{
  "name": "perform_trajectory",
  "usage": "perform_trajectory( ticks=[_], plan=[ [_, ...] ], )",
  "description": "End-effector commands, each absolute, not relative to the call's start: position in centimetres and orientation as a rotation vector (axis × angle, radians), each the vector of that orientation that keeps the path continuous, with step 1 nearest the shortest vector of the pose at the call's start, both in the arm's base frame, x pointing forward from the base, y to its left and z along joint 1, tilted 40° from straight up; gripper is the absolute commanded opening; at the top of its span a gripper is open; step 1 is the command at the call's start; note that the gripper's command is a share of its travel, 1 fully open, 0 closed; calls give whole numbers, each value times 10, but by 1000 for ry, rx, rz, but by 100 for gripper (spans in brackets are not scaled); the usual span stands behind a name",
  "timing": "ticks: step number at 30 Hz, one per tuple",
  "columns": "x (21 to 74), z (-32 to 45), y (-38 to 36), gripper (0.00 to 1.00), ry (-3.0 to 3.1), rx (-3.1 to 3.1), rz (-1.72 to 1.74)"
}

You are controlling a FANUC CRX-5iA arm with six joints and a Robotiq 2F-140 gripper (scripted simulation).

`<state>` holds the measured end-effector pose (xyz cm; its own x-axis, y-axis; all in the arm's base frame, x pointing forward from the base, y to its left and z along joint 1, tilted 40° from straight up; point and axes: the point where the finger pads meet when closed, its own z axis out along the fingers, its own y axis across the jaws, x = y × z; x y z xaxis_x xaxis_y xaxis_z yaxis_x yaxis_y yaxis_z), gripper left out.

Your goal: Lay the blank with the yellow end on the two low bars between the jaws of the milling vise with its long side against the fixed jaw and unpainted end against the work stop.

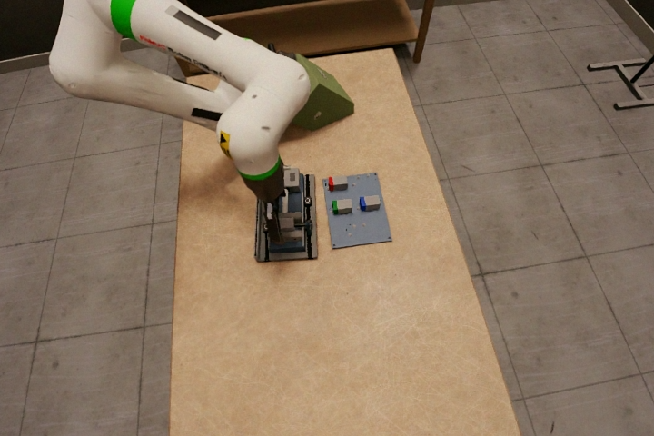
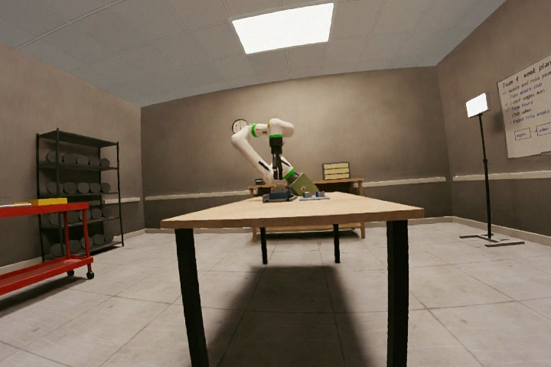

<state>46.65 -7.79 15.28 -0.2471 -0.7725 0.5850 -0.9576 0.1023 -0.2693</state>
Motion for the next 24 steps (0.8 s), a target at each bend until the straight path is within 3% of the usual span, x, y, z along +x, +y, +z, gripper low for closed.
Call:
perform_trajectory(
  ticks=[1, 24],
  plan=[
    [467, 153, -78, 100, -2089, 1710, 887],
    [460, 187, -50, 100, -2089, 1710, 887]
  ],
)
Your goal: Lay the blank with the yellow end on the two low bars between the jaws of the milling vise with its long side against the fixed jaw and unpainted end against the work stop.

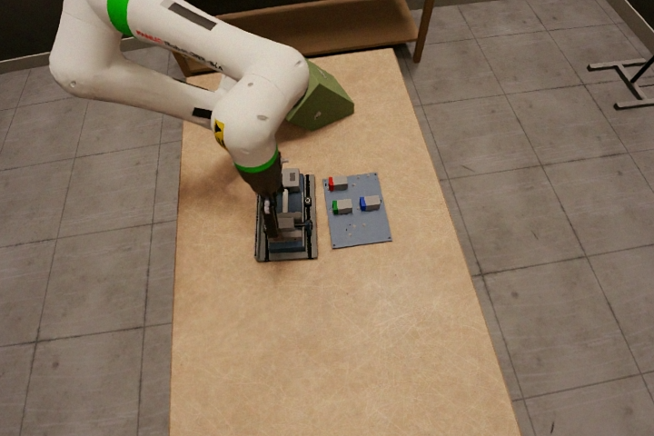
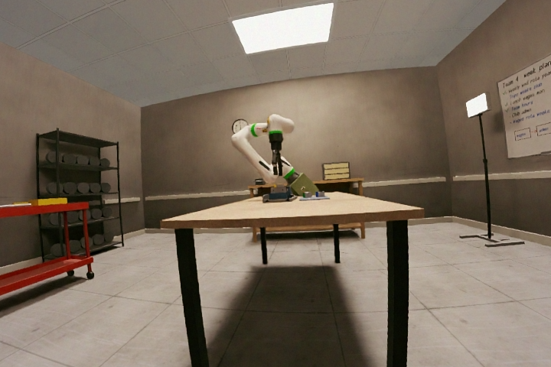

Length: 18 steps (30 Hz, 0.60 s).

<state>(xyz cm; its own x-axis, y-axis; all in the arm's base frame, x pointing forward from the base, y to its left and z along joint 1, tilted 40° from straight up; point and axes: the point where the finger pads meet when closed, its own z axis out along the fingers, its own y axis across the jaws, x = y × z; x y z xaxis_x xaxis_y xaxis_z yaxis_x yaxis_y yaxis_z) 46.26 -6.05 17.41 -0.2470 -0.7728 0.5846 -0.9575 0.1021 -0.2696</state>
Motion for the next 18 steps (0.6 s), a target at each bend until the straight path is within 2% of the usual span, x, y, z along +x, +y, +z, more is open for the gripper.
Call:
perform_trajectory(
  ticks=[1, 18],
  plan=[
    [460, 190, -48, 100, -2089, 1710, 887],
    [454, 220, -23, 100, -2089, 1710, 886]
  ],
)
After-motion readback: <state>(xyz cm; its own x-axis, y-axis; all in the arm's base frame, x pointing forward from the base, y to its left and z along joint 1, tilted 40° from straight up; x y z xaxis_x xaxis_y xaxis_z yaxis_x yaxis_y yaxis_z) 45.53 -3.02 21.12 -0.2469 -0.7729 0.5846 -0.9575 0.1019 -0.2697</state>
